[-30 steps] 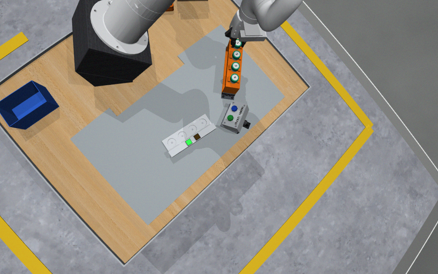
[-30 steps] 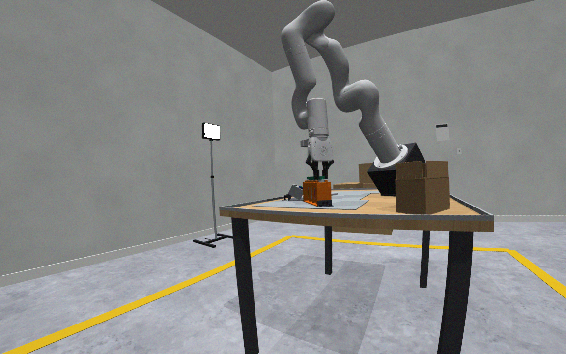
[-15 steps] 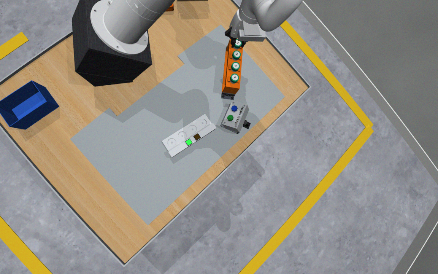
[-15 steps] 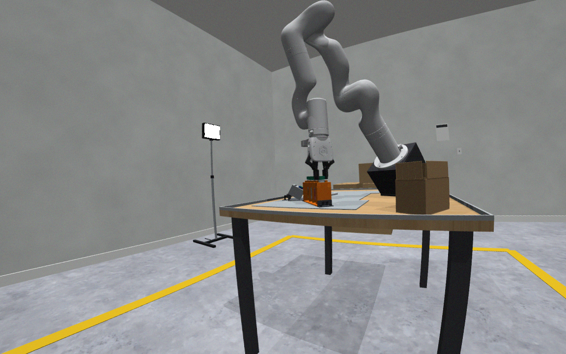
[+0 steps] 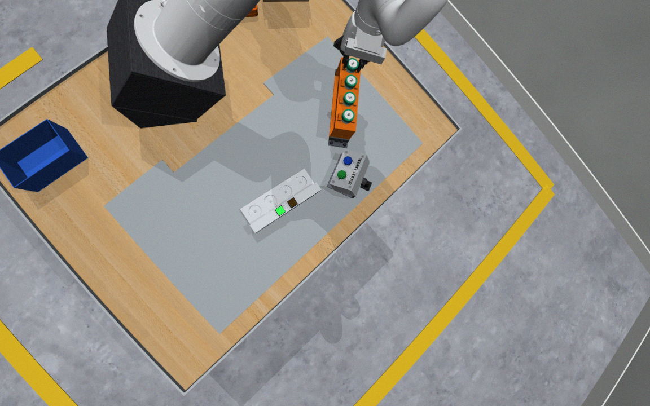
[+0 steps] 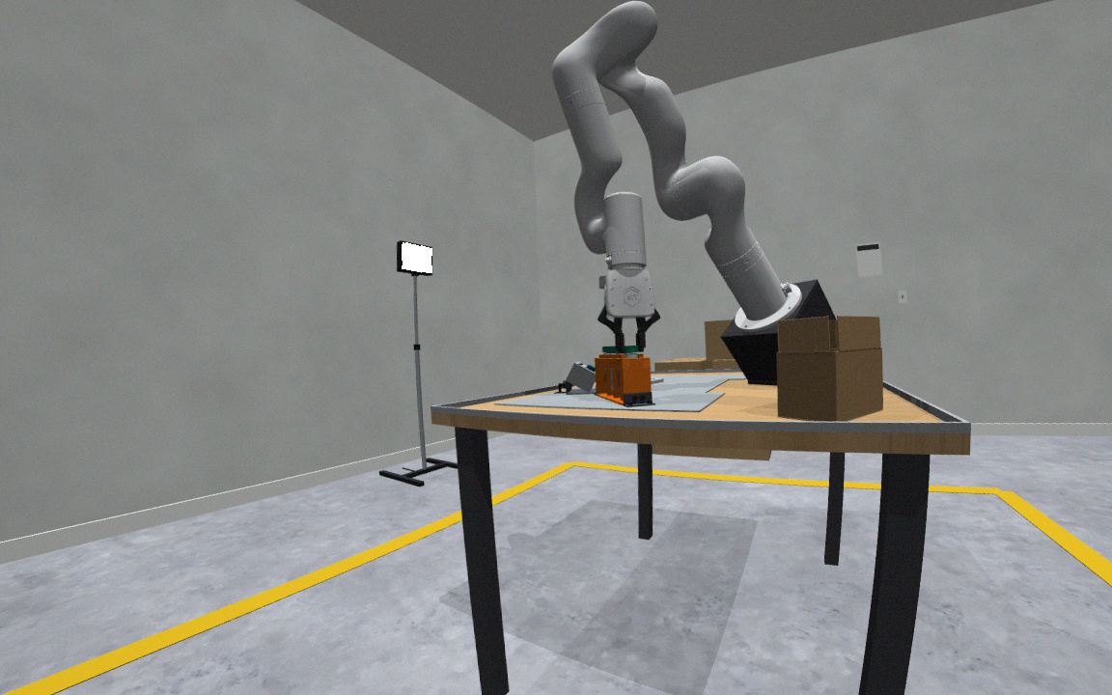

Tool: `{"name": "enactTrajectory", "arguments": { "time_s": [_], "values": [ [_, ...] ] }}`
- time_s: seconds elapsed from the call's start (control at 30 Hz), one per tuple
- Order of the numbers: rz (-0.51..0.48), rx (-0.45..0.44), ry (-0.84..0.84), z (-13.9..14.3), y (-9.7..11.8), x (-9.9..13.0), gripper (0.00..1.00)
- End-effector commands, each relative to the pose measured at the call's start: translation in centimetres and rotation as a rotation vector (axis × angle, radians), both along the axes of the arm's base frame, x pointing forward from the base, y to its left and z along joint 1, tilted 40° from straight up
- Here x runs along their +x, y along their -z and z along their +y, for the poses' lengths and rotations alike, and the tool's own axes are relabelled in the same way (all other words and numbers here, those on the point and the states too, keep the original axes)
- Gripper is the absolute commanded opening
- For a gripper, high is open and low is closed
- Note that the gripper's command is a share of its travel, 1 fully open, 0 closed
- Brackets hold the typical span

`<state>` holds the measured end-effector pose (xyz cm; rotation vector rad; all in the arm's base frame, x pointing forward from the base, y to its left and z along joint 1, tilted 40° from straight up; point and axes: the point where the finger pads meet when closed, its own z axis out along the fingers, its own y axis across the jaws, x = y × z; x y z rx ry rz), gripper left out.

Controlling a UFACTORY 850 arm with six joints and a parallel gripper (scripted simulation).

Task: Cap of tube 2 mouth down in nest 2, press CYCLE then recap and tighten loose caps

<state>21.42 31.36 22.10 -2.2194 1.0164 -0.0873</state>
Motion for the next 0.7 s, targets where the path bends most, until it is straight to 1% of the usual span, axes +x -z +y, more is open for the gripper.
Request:
{"name": "enactTrajectory", "arguments": {
  "time_s": [0.0,0.17,0.27,0.3,0.67],
  "values": [
    [0.041,0.022,0.041,0.0,-0.04,0.02,0.0],
    [0.097,0.054,0.117,0.0,-0.04,0.02,0.0],
    [0.101,0.057,0.124,0.0,-0.04,0.02,0.0],
    [0.101,0.057,0.124,0.0,-0.04,0.02,0.46],
    [0.101,0.057,0.125,-0.01,-0.04,0.02,0.46]
  ]
}}
